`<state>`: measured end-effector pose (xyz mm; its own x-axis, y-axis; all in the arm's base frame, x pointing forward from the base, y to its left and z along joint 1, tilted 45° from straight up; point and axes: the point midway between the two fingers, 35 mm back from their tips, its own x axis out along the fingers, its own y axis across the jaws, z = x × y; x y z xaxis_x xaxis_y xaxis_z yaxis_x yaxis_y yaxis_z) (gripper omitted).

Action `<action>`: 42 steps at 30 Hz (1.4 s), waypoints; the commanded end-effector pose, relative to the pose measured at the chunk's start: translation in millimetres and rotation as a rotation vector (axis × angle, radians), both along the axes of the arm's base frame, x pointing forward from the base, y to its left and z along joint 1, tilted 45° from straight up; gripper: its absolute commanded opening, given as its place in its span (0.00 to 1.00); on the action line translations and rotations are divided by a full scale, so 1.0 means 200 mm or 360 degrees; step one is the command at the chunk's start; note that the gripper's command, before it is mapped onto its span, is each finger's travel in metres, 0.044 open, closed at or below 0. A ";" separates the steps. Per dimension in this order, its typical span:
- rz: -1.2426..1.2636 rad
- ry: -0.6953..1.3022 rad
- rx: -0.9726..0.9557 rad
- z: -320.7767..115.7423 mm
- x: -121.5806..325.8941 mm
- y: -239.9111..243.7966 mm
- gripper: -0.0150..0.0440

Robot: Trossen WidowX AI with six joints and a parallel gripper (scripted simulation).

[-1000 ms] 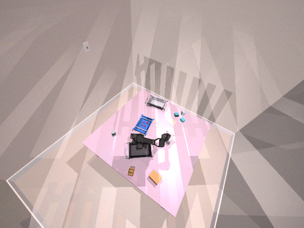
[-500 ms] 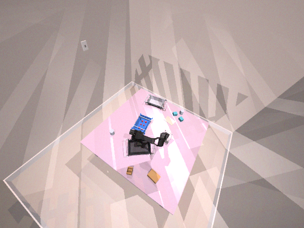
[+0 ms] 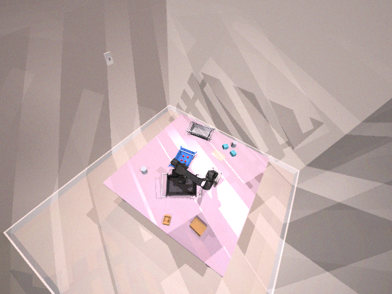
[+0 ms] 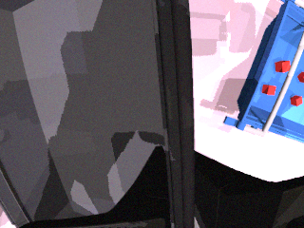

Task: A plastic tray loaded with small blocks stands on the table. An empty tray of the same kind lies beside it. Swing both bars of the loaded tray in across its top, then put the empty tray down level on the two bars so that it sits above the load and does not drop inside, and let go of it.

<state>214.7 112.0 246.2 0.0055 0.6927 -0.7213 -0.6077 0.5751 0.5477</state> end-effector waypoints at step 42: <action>-0.0297 0.0242 0.0009 -0.02 0.10 -0.10 0.25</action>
<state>228.5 96.5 243.4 0.0172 0.6935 -0.7203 -0.4453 0.6503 0.6155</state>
